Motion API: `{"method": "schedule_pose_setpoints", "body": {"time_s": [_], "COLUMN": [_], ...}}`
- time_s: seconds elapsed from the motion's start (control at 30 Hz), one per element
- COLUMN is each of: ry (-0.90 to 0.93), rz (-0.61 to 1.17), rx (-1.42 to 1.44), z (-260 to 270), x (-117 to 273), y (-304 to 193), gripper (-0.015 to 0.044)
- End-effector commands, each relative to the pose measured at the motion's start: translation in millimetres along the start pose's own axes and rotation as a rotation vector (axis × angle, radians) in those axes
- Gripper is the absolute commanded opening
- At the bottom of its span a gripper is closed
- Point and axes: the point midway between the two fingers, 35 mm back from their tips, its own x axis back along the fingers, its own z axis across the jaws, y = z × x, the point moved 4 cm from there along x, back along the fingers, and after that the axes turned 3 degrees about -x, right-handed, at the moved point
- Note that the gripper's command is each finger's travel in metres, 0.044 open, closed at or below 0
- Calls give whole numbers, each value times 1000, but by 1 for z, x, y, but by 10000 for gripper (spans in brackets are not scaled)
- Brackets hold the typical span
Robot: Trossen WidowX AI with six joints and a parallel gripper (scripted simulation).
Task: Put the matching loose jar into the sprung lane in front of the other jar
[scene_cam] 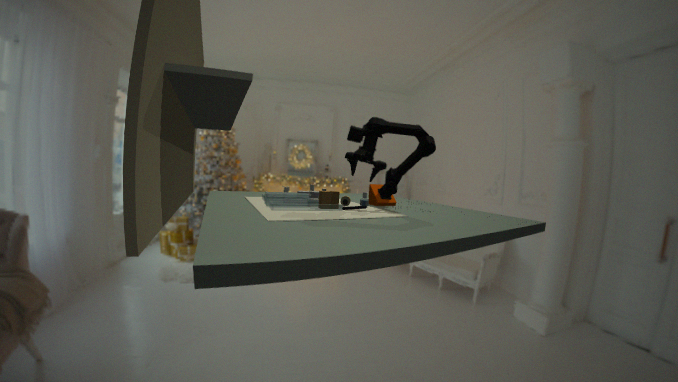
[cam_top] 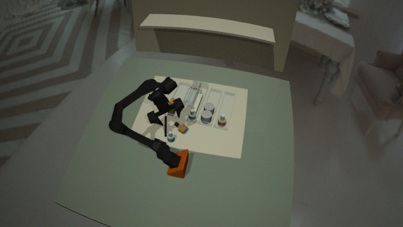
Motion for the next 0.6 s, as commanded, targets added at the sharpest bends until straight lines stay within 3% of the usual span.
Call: {"method": "schedule_pose_setpoints", "body": {"time_s": [0.0,0.4,0.57], "ry": [278,278,278], "rz": [-26,-26,-27], "rx": [-576,-576,-575], "z": [-2,-2,8], "x": [-19,-19,-54], "y": [-30,-29,-25], "gripper": [440,440,440]}}
